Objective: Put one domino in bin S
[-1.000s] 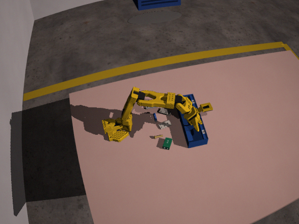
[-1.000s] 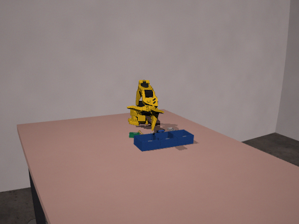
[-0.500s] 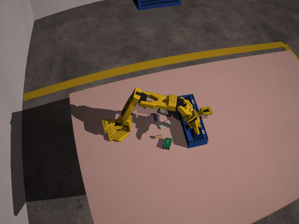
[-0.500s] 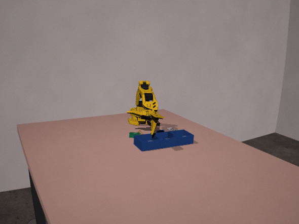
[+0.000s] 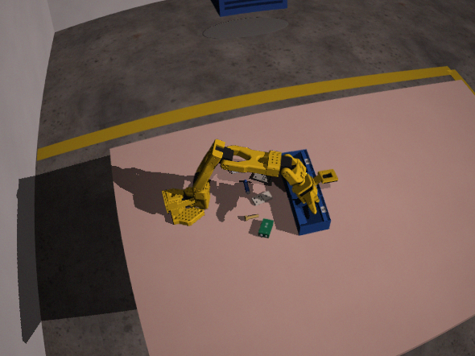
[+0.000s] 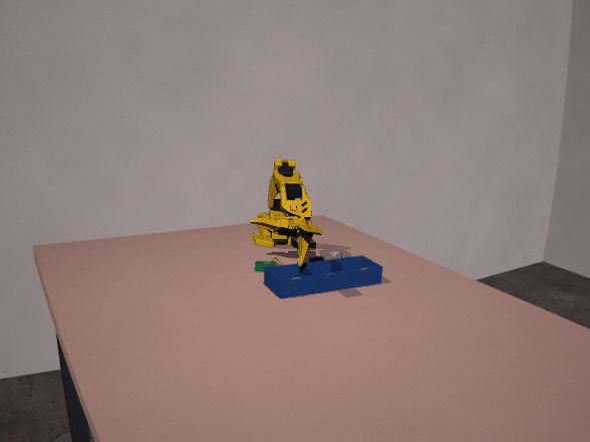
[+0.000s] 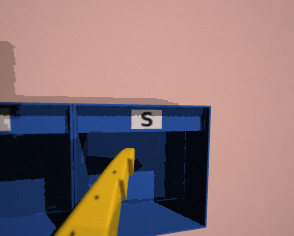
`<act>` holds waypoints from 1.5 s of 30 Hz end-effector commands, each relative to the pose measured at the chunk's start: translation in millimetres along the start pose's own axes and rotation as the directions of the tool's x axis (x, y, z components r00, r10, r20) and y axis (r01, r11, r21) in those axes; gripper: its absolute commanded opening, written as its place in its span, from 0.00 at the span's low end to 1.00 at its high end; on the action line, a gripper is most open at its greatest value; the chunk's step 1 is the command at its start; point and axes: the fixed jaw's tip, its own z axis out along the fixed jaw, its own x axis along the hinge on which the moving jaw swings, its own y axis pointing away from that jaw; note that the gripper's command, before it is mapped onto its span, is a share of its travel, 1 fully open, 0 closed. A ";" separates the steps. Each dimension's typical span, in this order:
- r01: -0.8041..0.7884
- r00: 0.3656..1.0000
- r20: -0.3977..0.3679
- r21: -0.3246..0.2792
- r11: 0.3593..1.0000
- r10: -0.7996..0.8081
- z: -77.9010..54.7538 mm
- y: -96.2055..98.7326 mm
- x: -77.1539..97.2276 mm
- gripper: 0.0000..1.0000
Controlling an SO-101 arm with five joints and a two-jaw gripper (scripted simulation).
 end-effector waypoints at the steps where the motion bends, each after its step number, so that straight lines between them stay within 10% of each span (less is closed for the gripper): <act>1: 0.000 0.998 0.062 0.027 1.000 -0.002 -8.6 -7.4 -13.3 1.00; 36: 0.000 0.998 0.063 0.026 1.000 -0.001 -8.7 -6.7 -13.5 1.00; 45: -0.031 0.996 0.085 -0.018 0.999 0.032 -12.1 18.2 -18.5 1.00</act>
